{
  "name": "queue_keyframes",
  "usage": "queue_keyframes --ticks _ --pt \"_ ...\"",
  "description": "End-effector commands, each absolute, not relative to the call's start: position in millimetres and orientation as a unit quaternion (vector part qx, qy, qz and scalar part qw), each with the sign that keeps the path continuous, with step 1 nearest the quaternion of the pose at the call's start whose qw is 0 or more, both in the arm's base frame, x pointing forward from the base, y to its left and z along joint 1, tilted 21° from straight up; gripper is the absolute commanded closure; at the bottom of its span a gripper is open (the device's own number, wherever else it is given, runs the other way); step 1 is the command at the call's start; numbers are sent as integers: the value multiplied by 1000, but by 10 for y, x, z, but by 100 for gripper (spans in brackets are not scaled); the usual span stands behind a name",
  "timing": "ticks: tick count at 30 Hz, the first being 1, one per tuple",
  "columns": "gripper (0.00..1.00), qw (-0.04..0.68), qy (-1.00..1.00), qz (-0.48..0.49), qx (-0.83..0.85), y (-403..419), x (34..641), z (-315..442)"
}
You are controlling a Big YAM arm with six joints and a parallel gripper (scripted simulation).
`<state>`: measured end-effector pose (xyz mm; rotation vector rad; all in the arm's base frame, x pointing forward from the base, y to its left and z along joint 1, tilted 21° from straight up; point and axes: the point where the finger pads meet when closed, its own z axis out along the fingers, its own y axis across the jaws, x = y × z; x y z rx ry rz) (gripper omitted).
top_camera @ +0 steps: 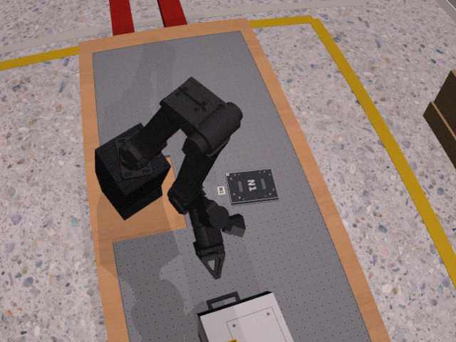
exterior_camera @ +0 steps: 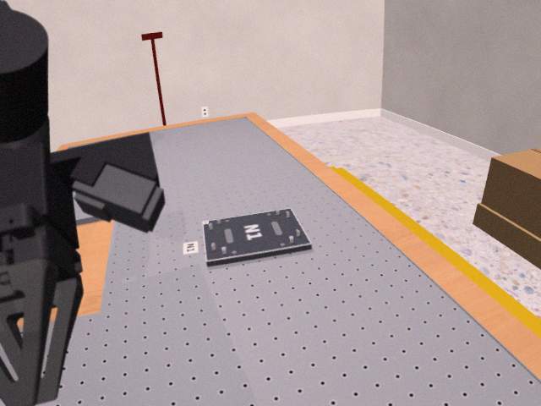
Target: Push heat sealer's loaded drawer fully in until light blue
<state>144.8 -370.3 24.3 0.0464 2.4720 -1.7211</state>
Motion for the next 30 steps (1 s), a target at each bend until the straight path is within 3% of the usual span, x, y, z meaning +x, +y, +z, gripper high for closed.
queue_keyframes --ticks 1,16,30 --pt "70 70 821 -566 15 -3609 1470 260" --pt "70 67 819 -570 15 -3628 1451 268" --pt "70 71 820 -567 15 -3072 1415 458"
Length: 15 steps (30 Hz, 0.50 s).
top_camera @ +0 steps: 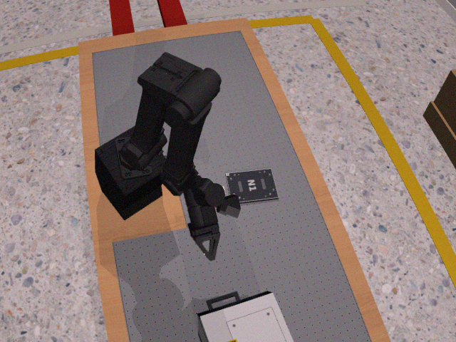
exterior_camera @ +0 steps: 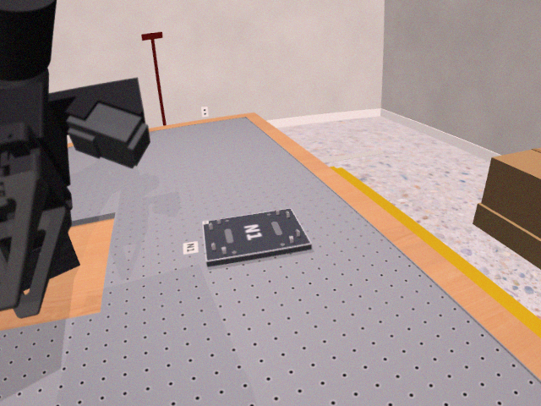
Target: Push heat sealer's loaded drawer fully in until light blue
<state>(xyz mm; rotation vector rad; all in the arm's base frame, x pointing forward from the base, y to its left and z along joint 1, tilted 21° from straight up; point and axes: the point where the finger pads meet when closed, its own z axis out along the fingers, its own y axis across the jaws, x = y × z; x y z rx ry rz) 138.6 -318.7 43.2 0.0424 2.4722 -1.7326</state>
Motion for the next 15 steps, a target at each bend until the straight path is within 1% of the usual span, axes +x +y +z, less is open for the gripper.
queue_keyframes --ticks 1,8,12,15 --pt "70 71 820 -567 15 -3072 1415 458" --pt "70 71 820 -568 15 -2856 1395 539" --pt "70 76 817 -572 18 -2905 1446 583" --pt "70 64 824 -563 15 -2887 1391 490"
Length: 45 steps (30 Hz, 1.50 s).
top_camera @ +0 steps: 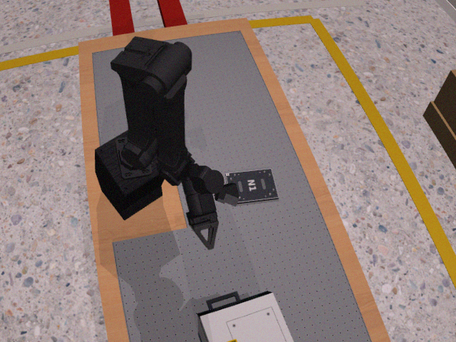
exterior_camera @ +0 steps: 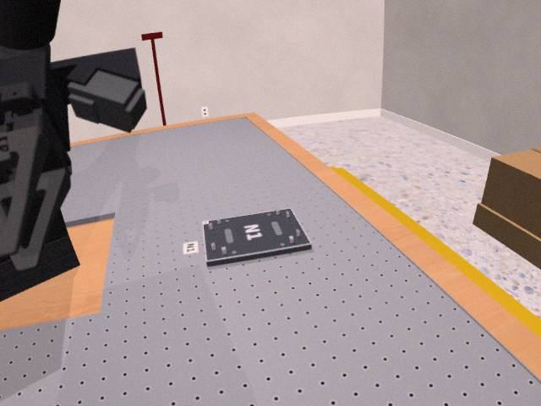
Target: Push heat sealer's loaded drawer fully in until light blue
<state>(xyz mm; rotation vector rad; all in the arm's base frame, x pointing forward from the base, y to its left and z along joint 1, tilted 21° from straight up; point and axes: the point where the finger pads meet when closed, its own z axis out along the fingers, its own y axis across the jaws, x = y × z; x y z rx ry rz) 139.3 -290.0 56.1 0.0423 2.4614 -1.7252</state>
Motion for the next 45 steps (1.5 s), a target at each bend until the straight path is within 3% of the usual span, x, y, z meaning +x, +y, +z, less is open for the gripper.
queue_keyframes --ticks 1,45 --pt "70 63 825 -562 15 -2874 1380 481" --pt "70 69 818 -571 16 -2899 1393 552"
